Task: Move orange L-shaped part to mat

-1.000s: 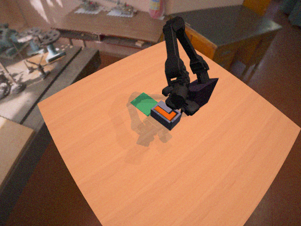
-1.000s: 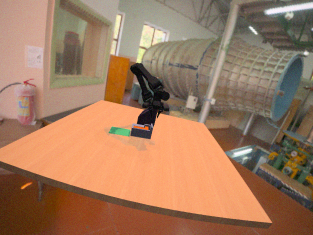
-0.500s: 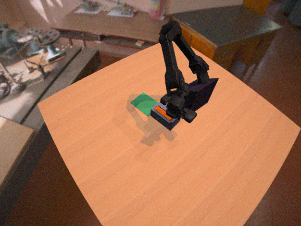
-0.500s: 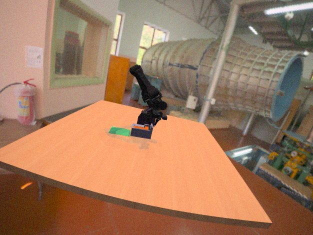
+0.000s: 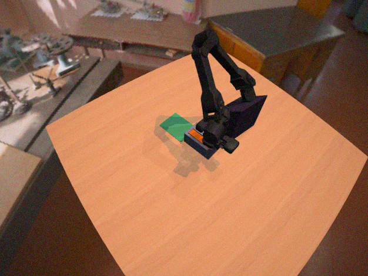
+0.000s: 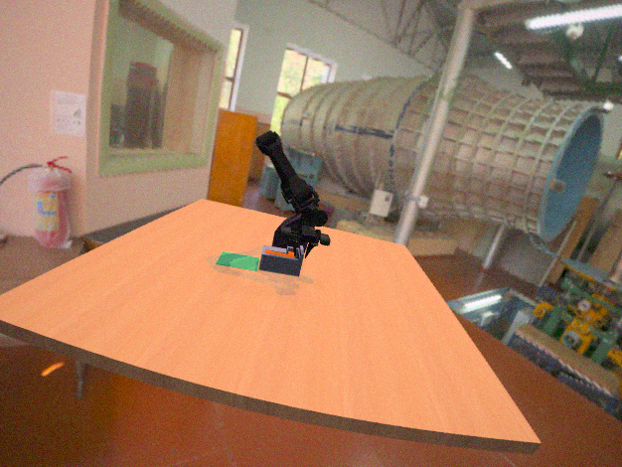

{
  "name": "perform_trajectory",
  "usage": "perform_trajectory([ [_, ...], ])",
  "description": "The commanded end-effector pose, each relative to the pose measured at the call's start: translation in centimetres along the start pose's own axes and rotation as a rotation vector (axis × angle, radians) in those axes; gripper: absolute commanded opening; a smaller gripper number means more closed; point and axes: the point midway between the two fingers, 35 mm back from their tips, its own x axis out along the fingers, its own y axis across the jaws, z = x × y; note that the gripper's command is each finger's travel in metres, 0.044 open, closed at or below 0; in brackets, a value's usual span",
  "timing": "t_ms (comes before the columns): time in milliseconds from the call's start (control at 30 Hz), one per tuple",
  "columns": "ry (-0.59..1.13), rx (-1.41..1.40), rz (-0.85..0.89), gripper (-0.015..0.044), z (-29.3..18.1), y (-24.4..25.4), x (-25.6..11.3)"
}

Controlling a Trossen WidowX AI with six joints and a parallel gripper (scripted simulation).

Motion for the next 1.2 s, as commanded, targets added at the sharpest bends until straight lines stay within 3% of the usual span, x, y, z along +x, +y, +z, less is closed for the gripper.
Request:
perform_trajectory([
  [0, 0.006, -0.003, -0.007, 0.018, -0.2, -0.1, 0.8],
  [433, 0.006, -0.003, -0.008, 0.018, -0.3, -0.2, 2.7],
  [1167, 0.006, -0.003, -0.007, 0.018, -0.2, 1.0, 1.0],
])
